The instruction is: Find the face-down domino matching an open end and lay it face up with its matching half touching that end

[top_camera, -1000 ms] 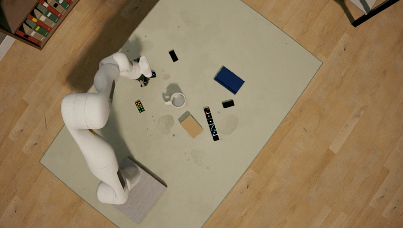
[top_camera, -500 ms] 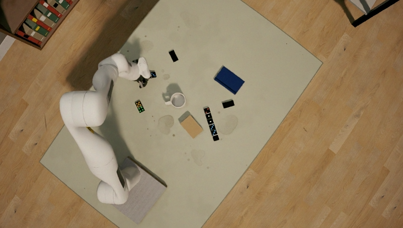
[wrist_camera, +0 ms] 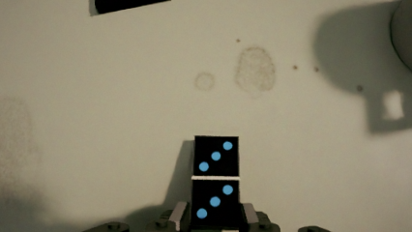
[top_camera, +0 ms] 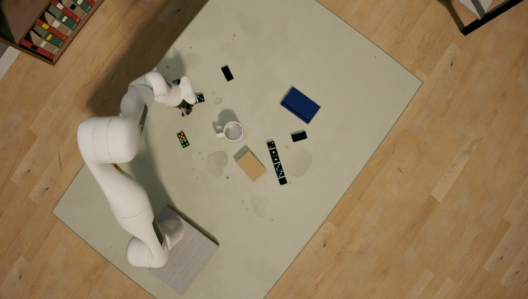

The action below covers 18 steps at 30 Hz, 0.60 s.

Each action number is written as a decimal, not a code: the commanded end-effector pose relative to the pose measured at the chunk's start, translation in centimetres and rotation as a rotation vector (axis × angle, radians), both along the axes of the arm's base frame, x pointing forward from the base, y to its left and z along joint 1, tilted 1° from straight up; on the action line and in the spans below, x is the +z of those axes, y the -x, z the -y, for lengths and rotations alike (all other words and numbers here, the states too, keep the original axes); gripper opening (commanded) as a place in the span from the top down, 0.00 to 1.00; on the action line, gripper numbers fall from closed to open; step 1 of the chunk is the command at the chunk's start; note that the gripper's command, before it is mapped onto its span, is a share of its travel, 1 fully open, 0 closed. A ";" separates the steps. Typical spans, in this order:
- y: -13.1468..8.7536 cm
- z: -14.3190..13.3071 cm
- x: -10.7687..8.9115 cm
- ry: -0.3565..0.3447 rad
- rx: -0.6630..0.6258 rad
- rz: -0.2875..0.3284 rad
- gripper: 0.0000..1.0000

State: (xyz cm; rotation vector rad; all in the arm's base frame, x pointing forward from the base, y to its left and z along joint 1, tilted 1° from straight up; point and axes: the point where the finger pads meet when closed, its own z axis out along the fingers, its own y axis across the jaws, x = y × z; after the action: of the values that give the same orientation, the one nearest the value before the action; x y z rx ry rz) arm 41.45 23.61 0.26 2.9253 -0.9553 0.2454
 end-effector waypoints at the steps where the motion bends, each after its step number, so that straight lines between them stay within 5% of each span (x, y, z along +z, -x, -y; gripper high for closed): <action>1: 0.1 0.1 -0.2 0.003 -0.001 -0.002 0.65; 18: 0.3 -0.1 -1.0 0.003 -0.001 -0.002 0.65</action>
State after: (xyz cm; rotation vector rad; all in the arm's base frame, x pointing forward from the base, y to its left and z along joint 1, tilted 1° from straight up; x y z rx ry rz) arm 41.19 23.77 -0.58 2.9248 -0.9552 0.2453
